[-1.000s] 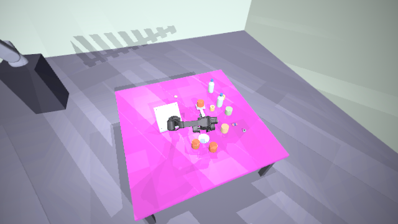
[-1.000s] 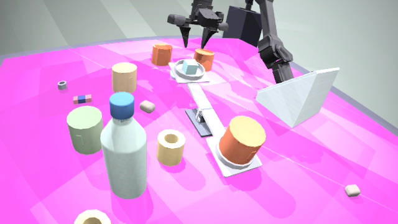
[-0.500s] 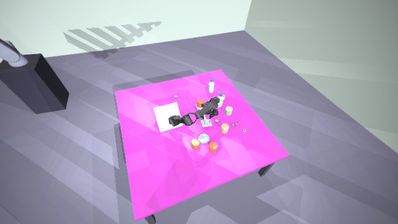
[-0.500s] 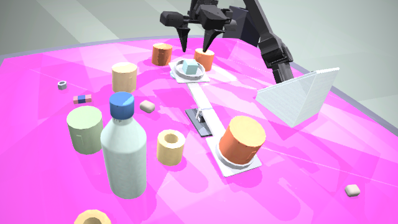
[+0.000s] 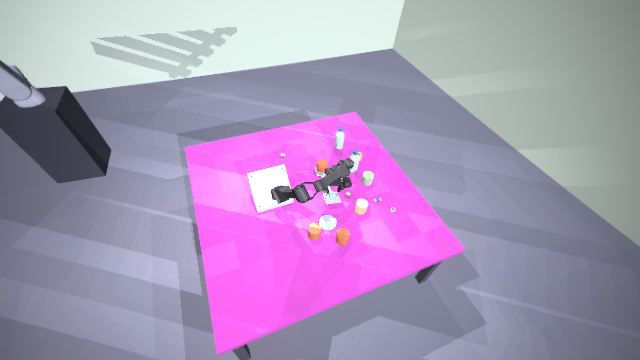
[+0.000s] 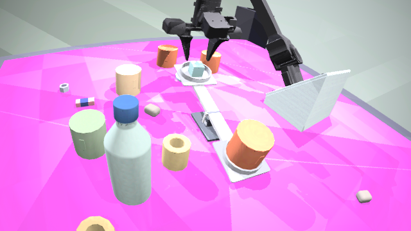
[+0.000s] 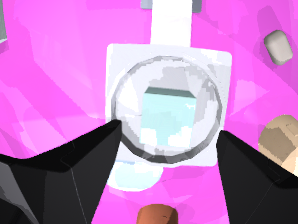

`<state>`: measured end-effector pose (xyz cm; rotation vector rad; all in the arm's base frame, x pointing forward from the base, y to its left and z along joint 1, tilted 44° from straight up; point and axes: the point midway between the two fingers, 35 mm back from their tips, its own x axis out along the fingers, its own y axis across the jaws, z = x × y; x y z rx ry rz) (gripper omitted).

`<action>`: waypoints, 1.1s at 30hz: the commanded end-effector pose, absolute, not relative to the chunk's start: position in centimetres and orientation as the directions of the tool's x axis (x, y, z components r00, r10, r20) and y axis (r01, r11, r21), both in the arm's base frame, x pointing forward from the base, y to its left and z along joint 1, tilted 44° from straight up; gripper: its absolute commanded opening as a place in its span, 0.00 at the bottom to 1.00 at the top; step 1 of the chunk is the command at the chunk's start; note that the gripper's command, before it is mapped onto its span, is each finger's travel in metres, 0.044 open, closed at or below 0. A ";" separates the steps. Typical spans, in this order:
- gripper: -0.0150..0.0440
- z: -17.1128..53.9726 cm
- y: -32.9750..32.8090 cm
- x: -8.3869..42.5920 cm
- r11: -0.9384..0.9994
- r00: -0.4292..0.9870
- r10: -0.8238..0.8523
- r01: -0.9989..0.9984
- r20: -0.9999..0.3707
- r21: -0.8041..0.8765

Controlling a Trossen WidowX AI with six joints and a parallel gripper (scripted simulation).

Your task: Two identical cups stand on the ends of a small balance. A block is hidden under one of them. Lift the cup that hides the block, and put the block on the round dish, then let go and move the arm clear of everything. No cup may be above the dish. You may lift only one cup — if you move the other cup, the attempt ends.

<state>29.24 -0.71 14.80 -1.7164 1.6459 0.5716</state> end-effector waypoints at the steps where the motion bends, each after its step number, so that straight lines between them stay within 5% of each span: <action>1: 0.69 14.3 -1.3 29.2 0.031 0.101 -0.688 -0.985 -0.719 -0.168; 17: 0.69 12.7 -2.9 29.4 0.031 0.101 -0.689 -0.985 -0.717 -0.169; 21: 0.52 12.7 -2.9 29.4 0.031 0.101 -0.689 -0.985 -0.717 -0.169; 29: 0.43 12.7 -2.9 29.4 0.031 0.101 -0.689 -0.985 -0.717 -0.169; 33: 0.25 13.3 -2.2 29.4 0.018 0.108 -0.687 -0.986 -0.719 -0.165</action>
